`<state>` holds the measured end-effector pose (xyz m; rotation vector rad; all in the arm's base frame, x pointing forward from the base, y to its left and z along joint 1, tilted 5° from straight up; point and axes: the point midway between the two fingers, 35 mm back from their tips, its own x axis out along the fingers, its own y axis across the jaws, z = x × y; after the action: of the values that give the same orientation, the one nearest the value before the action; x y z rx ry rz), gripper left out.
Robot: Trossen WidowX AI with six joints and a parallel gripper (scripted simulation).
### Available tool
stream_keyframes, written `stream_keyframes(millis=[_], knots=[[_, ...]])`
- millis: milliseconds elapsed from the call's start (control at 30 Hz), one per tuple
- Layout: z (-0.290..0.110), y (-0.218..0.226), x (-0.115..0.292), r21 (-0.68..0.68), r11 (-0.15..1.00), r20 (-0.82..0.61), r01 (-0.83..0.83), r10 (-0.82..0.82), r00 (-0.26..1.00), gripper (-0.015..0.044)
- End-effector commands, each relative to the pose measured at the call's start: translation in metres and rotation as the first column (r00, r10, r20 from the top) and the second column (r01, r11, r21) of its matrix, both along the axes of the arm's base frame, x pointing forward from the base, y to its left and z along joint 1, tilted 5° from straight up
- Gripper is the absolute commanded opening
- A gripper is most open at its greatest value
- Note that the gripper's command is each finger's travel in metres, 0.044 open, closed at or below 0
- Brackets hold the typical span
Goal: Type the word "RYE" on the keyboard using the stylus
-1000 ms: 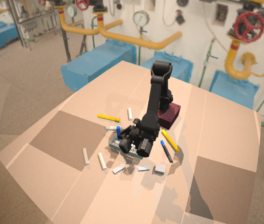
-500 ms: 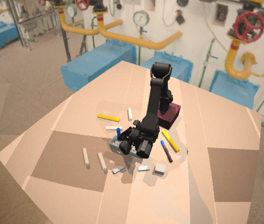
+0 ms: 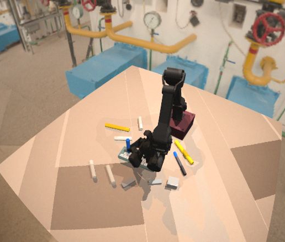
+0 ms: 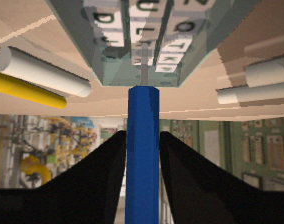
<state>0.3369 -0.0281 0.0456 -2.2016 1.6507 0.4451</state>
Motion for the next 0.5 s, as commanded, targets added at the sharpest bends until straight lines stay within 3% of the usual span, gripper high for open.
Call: stream_keyframes(millis=[0, 467], knots=[[0.0, 0.0, 0.0, -0.004, 1.0, -0.003, -0.002, 0.002, 1.0, 0.0081], [0.039, 0.001, -0.003, -0.004, 1.0, -0.003, -0.002, 0.002, 1.0, 0.0081]])
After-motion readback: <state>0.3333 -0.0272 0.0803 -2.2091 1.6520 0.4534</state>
